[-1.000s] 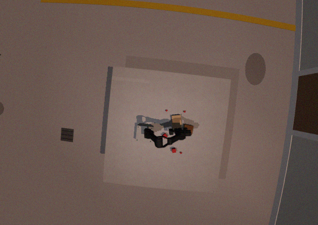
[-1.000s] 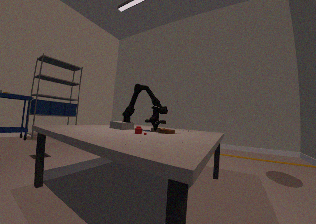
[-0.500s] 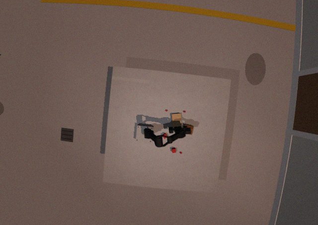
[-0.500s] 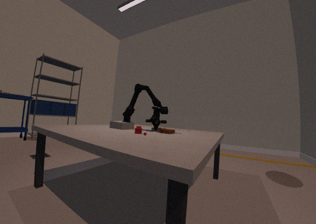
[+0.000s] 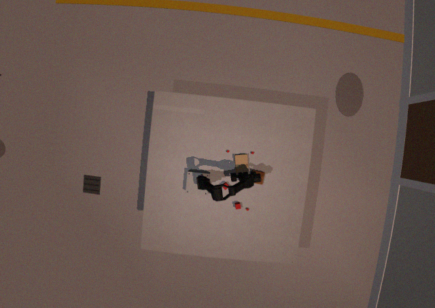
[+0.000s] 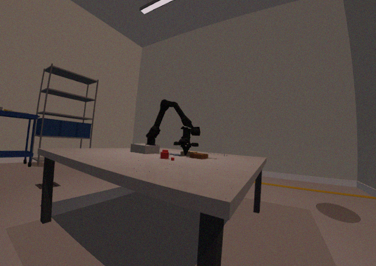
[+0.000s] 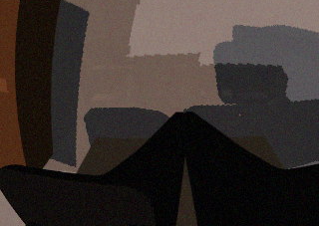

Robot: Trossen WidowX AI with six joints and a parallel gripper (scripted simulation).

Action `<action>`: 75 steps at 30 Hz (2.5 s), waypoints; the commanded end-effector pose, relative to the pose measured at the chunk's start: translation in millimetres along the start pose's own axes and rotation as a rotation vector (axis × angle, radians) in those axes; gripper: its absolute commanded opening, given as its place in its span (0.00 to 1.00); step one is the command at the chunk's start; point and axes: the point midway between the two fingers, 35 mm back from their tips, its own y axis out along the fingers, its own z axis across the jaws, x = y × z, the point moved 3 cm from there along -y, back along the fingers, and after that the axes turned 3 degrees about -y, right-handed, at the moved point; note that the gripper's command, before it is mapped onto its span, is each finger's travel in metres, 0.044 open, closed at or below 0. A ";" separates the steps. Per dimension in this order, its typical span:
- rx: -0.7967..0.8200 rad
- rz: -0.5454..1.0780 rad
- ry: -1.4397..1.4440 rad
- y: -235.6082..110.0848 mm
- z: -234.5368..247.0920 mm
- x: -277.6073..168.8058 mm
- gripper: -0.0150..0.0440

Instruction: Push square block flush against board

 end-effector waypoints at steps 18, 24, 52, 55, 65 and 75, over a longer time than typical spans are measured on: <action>-0.003 0.008 -0.001 1.0 -1.1 -2.0 0.25; -0.003 0.008 -0.001 1.0 -1.1 -2.0 0.25; -0.003 0.006 -0.001 1.1 -0.8 23.4 0.25; -0.003 0.005 -0.001 1.1 -1.0 28.3 0.25; -0.003 0.004 -0.001 1.1 -2.2 44.7 0.25; -0.003 0.004 -0.001 -54.1 -2.4 41.6 0.25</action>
